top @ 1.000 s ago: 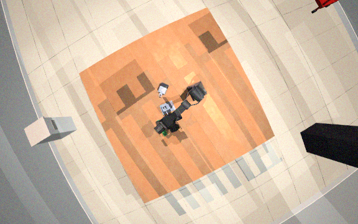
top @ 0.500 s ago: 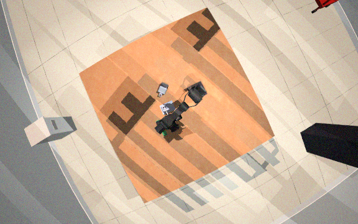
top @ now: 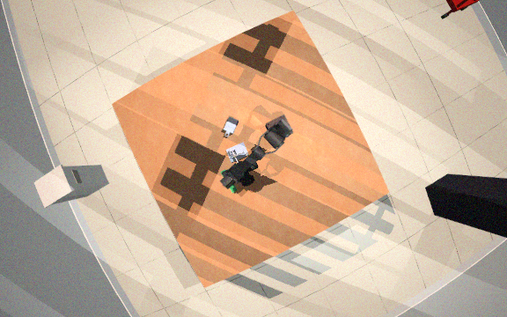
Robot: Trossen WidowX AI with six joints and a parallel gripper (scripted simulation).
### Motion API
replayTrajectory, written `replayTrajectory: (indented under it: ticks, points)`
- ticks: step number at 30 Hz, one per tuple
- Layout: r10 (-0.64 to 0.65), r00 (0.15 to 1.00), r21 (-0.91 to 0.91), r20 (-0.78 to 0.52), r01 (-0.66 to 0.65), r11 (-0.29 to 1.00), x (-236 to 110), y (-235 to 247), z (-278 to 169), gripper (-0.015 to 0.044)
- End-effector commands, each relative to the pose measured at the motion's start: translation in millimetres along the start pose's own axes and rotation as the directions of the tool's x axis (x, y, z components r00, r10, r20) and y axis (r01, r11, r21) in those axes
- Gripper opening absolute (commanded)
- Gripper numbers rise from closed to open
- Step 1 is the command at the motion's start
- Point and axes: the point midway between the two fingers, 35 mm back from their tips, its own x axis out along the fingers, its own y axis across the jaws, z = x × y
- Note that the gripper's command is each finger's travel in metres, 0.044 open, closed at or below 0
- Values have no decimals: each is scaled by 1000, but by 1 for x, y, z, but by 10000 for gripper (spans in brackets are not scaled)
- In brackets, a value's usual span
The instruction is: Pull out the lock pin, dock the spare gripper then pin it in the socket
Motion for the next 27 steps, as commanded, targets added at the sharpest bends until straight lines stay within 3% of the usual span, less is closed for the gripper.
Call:
replayTrajectory:
  ticks: [1, 7, 18, 27]
  points:
    - [6, 1000, 3, -6, -6, 1000, 7, 3, -1, 300]
    - [6, 1000, 3, -6, -6, 1000, 7, 3, -1, 300]
    - [6, 1000, 3, -6, -6, 1000, 7, 3, -1, 11]
    - [7, 1000, 4, -4, -6, 1000, 7, 3, -1, 0]
